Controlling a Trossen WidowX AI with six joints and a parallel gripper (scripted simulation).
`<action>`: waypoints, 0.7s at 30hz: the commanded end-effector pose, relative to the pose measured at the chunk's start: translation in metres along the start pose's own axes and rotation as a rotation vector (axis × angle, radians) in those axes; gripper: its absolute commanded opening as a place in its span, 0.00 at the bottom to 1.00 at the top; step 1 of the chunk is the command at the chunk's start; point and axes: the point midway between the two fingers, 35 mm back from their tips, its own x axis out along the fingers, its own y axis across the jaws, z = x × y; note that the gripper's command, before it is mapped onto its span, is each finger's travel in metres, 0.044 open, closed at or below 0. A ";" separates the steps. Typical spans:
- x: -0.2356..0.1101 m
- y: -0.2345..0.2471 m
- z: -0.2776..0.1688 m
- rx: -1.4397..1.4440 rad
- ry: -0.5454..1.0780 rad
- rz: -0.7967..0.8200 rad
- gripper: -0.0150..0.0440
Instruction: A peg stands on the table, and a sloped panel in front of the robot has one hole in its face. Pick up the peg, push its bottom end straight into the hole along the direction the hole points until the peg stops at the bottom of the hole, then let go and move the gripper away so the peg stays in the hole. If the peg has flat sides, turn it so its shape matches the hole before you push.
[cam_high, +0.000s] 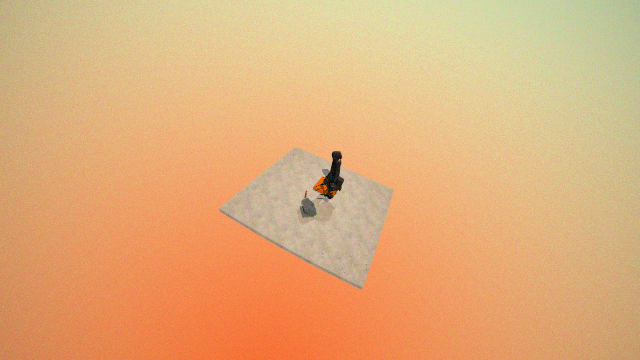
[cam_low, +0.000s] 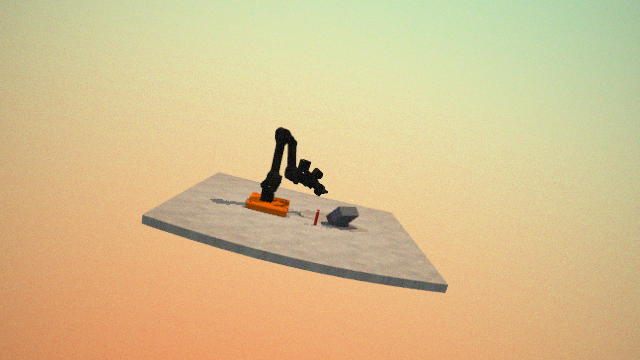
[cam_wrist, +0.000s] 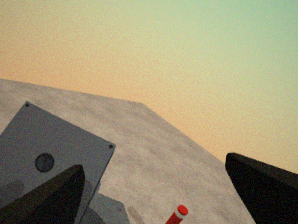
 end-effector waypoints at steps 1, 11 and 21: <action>0.000 0.000 0.000 -0.001 0.000 0.000 0.98; 0.023 0.014 0.007 -0.139 0.022 0.035 1.00; 0.052 0.031 0.009 -0.333 0.072 0.107 1.00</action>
